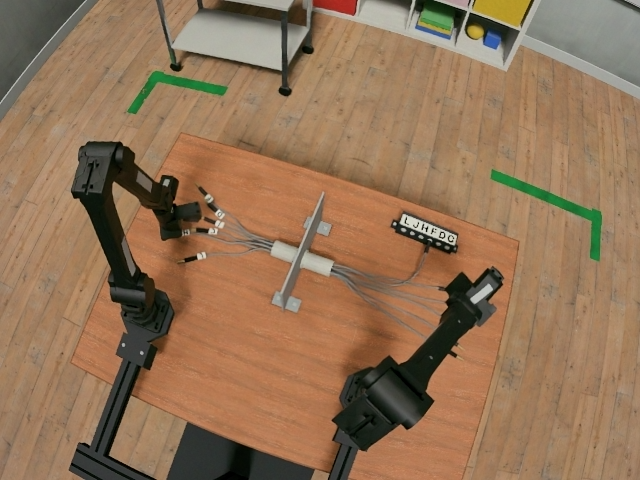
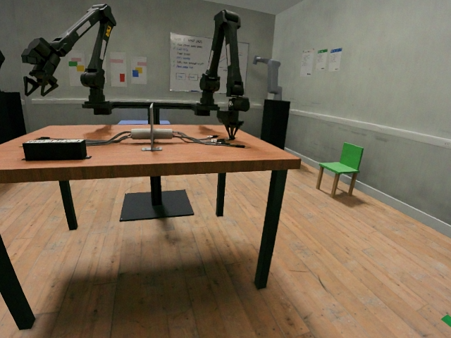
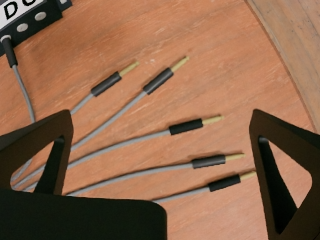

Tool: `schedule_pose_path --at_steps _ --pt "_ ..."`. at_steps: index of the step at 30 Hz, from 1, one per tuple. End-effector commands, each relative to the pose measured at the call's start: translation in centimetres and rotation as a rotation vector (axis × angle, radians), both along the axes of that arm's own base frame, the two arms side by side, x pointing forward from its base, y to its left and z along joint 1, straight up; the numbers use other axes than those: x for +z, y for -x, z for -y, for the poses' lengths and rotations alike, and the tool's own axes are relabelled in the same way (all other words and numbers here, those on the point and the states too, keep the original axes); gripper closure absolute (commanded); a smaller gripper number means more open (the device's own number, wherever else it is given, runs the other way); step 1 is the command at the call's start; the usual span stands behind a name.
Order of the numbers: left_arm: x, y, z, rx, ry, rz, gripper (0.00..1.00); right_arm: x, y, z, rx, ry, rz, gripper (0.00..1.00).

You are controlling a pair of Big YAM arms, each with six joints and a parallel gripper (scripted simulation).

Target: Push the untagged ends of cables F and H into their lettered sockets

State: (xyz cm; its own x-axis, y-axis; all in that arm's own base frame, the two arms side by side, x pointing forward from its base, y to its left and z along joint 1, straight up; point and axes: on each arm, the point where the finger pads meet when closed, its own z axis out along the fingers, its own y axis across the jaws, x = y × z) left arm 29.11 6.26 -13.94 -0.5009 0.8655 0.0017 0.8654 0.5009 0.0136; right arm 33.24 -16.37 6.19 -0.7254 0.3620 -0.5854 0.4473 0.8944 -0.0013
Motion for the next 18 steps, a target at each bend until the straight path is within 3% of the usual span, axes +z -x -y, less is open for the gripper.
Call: schedule_pose_path --at_steps 1,8,10,12,13,18 --pt "-0.5 -0.1 -0.7 -0.004 0.003 -0.017 0.95 0.4 -0.8 0.1 0.012 0.010 0.012 0.00" --pt "-0.5 -0.2 -0.7 -0.004 0.003 -0.013 0.95 0.4 -0.8 0.1 0.012 0.010 0.012 0.00" --pt "-0.5 -0.2 -0.7 -0.003 0.002 -0.013 0.78 0.4 -0.8 0.1 0.012 0.010 0.012 0.00" --pt "-0.5 -0.2 -0.7 -0.003 0.002 -0.013 0.78 0.4 -0.8 0.1 0.012 0.010 0.012 0.00" --pt "0.0 -0.5 -0.9 -0.004 0.001 -0.006 0.67 0.4 -0.8 0.1 0.012 0.010 0.012 0.00" --pt "1.1 -0.7 -1.3 -0.004 0.003 -0.013 0.65 0.4 -0.8 0.1 0.012 0.010 0.012 0.00"
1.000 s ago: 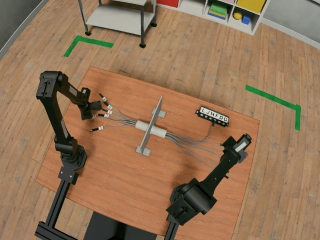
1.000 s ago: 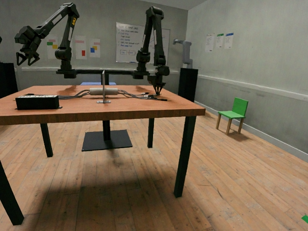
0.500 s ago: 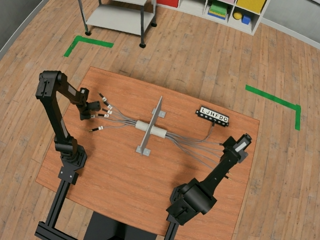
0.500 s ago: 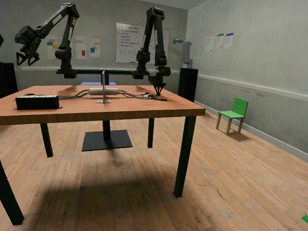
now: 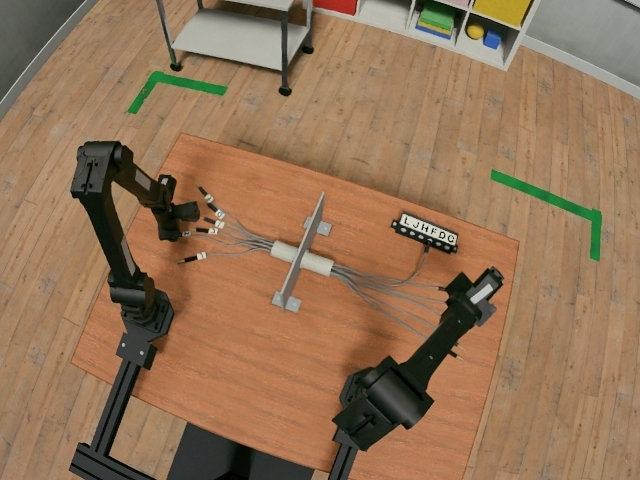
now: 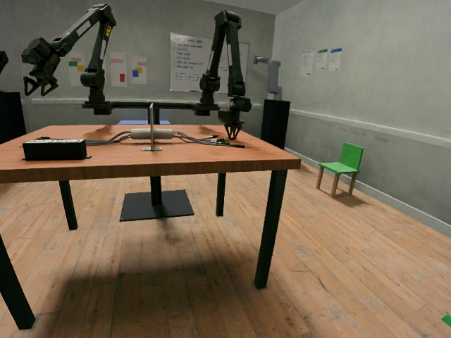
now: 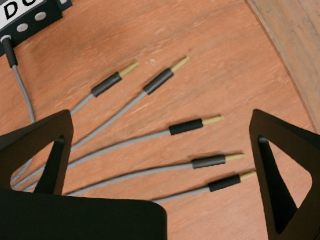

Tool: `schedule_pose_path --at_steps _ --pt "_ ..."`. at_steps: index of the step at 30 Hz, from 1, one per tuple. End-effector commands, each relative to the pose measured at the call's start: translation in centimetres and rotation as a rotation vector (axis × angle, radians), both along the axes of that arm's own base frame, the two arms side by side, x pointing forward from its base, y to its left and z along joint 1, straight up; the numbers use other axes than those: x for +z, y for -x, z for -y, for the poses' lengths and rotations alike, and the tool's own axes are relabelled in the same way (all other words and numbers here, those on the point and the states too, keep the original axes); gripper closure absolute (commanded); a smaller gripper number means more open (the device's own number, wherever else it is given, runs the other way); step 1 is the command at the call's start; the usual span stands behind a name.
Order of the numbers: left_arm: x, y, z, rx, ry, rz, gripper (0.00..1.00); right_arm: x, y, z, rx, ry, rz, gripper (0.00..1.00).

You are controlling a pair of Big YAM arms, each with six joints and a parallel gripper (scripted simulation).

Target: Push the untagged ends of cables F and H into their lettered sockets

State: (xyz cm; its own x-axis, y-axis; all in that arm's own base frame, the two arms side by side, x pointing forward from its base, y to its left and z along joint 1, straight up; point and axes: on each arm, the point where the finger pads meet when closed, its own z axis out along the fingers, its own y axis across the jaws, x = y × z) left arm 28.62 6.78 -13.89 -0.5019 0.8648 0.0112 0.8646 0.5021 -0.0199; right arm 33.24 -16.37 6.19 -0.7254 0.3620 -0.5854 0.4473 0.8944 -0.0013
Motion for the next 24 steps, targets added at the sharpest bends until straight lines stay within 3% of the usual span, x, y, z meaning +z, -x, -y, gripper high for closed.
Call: schedule_pose_path --at_steps 1,6,9,11,14,18,24 --pt "1.3 -1.2 -0.7 -0.008 -0.005 0.021 0.65 0.4 -0.8 0.1 0.012 0.010 0.012 0.00" --pt "2.3 -0.5 0.4 -0.017 -0.007 0.026 0.65 0.4 -0.8 0.1 0.012 0.010 0.012 0.00" --pt "2.9 -0.2 0.6 -0.006 -0.006 0.020 0.31 0.4 -0.8 0.1 0.012 0.010 0.012 0.00" --pt "2.9 -0.2 0.6 -0.006 -0.006 0.020 0.31 0.4 -0.8 0.1 0.012 0.010 0.012 0.00" --pt "4.5 -0.5 1.2 -0.006 -0.012 0.052 0.00 0.4 -0.8 0.1 0.012 0.010 0.012 0.00" --pt "7.6 -1.7 0.8 -0.006 -0.018 0.086 0.00 0.4 -0.8 0.1 0.012 0.010 0.012 0.00" --pt "5.9 -0.6 0.1 -0.006 -0.006 0.022 0.00 0.4 -0.8 0.1 0.012 0.010 0.012 0.00"
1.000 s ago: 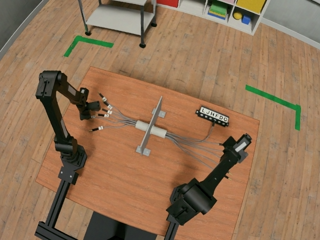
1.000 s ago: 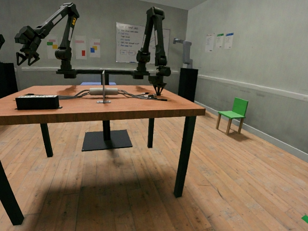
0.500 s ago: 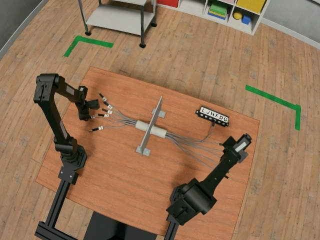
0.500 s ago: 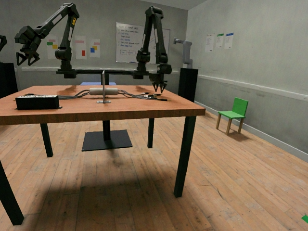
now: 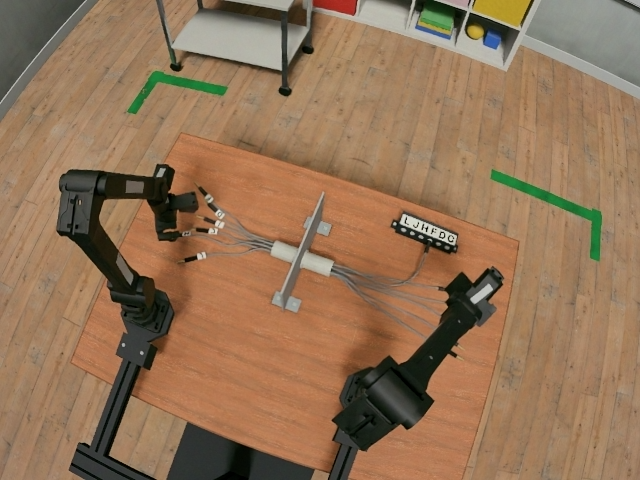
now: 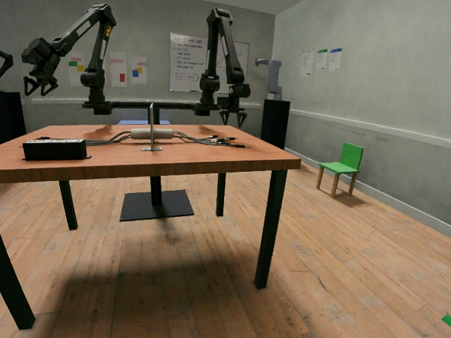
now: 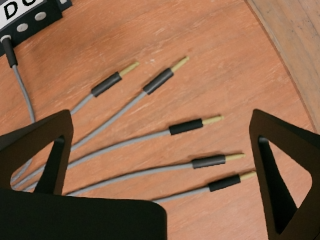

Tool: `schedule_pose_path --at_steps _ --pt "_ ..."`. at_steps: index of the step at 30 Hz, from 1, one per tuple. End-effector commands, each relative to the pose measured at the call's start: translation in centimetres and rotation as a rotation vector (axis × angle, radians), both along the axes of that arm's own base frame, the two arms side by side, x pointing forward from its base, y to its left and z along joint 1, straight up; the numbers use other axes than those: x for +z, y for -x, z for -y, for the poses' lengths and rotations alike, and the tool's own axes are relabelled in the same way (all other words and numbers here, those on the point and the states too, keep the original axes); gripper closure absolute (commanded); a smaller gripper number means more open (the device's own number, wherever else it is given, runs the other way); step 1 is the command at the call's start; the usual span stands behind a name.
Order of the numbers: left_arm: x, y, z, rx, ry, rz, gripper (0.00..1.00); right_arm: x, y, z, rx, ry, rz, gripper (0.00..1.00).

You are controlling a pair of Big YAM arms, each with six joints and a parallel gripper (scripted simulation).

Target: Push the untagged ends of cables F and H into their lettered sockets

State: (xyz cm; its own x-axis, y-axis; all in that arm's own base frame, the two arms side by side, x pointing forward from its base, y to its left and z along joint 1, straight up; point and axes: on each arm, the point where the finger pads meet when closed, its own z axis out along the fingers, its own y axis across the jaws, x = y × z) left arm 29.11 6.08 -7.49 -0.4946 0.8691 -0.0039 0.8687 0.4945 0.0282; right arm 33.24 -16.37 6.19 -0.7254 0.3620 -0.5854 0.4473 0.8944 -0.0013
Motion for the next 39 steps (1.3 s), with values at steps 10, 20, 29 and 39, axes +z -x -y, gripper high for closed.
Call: schedule_pose_path --at_steps 10,20,29,39 --pt "0.1 -1.3 0.0 -0.027 -0.006 0.012 0.00 0.9 -1.9 0.1 -0.010 -0.012 0.027 0.23" --pt "0.9 -7.2 4.8 0.015 -0.028 0.184 0.00 -3.7 -4.6 -0.8 -0.334 -0.289 -0.066 0.65" --pt "3.1 -14.0 12.6 0.089 0.075 0.418 0.00 -8.6 -6.8 -1.9 -0.595 -0.438 -0.175 0.65" --pt "9.2 -20.5 27.4 0.188 0.405 0.694 0.00 -14.4 -8.1 -3.0 -0.877 -0.525 -0.290 0.65"
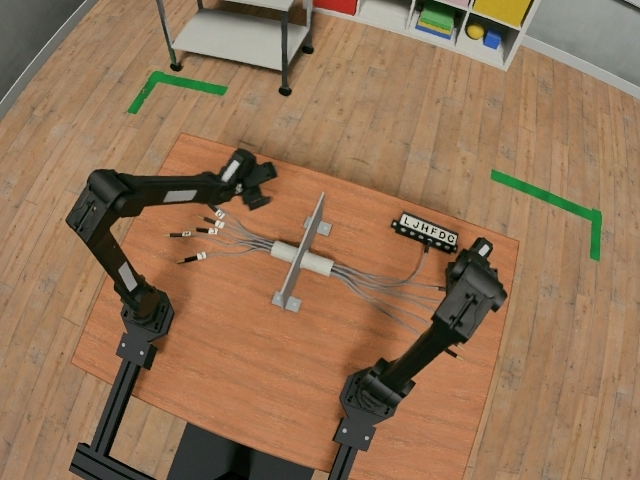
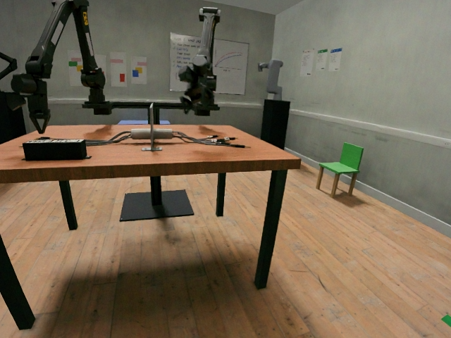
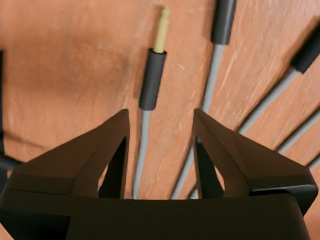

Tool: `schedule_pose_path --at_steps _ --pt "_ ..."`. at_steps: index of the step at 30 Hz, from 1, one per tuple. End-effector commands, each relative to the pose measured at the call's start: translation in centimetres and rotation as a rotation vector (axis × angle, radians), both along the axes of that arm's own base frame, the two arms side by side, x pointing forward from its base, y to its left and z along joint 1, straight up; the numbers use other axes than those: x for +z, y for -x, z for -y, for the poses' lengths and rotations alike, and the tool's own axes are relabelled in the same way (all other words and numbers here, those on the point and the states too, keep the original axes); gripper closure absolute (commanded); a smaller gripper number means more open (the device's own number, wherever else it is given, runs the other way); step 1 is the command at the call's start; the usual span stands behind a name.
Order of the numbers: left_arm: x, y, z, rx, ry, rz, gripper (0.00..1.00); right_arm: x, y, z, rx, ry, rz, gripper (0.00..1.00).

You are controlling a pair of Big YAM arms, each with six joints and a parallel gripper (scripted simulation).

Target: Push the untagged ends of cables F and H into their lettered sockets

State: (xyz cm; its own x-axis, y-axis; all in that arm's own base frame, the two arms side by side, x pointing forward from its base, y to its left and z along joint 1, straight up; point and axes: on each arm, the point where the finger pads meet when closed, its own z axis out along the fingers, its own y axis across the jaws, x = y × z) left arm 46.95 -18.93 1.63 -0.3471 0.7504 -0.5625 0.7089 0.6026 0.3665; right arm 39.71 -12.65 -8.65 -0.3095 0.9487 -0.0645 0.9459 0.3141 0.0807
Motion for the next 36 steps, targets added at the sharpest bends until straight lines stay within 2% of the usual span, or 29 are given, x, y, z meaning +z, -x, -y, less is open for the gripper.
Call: schedule_pose_path --at_steps 1,4,8,11,14,16,21,27,31,36 --pt "1.2 -3.2 4.8 0.107 0.178 0.071 0.00 -0.2 -1.8 0.5 -0.162 -0.021 -0.019 0.65" --pt "4.5 -3.8 11.7 0.056 0.343 0.152 0.00 -1.6 -2.1 -0.3 -0.190 -0.032 -0.055 0.65" --pt "7.6 -2.3 20.4 -0.037 0.534 0.201 0.00 -2.6 -2.2 -0.6 -0.187 -0.037 -0.080 0.65" --pt "7.4 1.3 26.5 -0.124 0.611 0.190 0.00 -3.1 -1.5 -0.3 -0.185 -0.039 -0.094 0.65" --pt "6.1 5.8 31.1 -0.194 0.658 0.153 0.00 -2.3 -2.0 -0.2 -0.182 -0.035 -0.074 0.65" --pt "6.1 5.8 31.1 -0.194 0.658 0.153 0.00 -2.3 -2.0 -0.2 -0.182 -0.035 -0.074 0.65" --pt "4.3 12.5 36.2 -0.283 0.713 0.097 0.00 -2.3 -2.0 -0.1 -0.182 -0.035 -0.073 0.65" --pt "2.8 18.4 39.5 -0.356 0.750 0.051 0.00 -2.3 -2.0 -0.1 -0.182 -0.035 -0.073 0.65" --pt "2.4 19.8 40.2 -0.383 0.747 0.051 0.00 -2.3 -2.0 -0.1 -0.182 -0.035 -0.073 0.65" --pt "2.4 19.2 39.8 -0.374 0.743 0.057 0.00 -2.3 -2.0 -0.1 -0.182 -0.035 -0.073 0.65"
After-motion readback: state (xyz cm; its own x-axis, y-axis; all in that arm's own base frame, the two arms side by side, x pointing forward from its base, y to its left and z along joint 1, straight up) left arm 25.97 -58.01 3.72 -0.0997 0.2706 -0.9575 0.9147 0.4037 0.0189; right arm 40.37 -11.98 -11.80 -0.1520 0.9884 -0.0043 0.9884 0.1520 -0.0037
